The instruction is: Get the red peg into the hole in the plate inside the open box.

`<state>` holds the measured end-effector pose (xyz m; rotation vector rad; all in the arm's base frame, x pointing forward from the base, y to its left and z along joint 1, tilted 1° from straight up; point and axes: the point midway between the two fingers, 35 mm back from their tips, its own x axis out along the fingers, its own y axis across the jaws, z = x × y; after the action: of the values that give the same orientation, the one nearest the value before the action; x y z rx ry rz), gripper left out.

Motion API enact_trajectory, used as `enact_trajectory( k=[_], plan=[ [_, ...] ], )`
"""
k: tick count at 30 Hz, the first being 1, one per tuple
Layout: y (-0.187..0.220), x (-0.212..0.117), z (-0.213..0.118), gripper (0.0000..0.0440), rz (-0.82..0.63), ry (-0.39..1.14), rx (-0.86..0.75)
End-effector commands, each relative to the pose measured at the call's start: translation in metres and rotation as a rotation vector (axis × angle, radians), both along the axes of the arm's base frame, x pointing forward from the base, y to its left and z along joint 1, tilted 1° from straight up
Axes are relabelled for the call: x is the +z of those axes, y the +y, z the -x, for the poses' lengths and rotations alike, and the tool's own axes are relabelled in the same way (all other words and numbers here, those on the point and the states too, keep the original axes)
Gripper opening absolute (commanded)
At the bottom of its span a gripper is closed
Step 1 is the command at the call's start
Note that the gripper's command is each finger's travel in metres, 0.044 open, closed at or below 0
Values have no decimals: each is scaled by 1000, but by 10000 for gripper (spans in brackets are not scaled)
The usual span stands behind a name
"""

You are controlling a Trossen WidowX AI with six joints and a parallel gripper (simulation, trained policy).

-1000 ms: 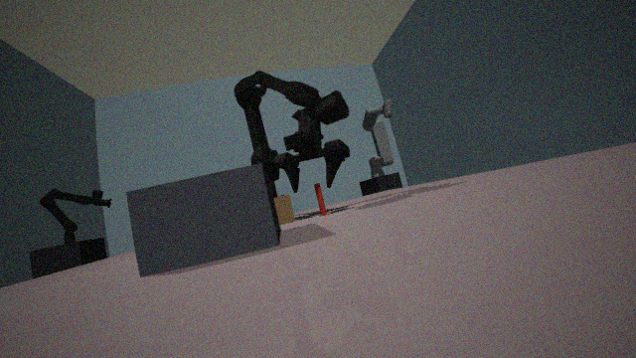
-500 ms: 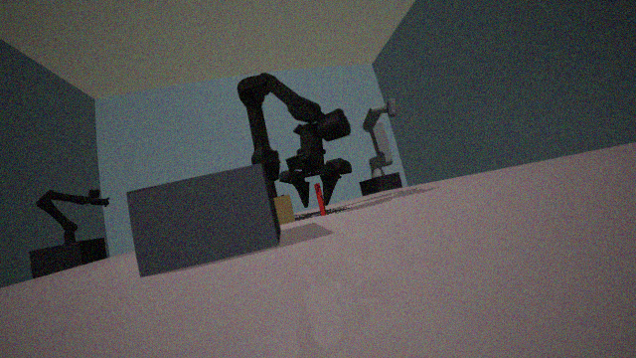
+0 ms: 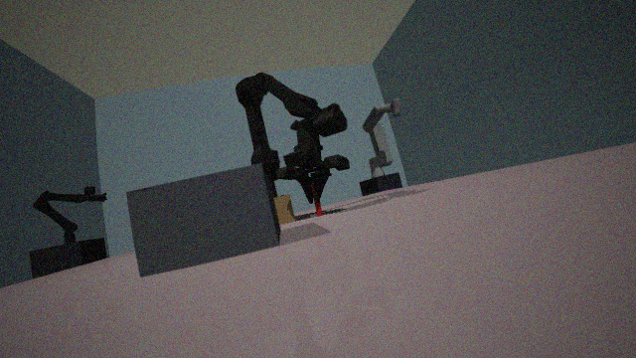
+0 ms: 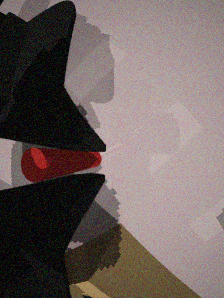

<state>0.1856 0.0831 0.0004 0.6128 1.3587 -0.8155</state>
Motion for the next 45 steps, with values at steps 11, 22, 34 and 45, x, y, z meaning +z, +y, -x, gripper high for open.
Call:
enact_trajectory(
  k=[11, 22, 34, 45],
  plan=[
    [-18, 51, -20, 0, 70, -88, 119],
    [-39, 98, -46, 0, 118, -146, 151],
    [-79, 122, -71, 0, 141, -167, 89],
    [-117, 128, -90, 0, 147, -183, 11]
  ],
)
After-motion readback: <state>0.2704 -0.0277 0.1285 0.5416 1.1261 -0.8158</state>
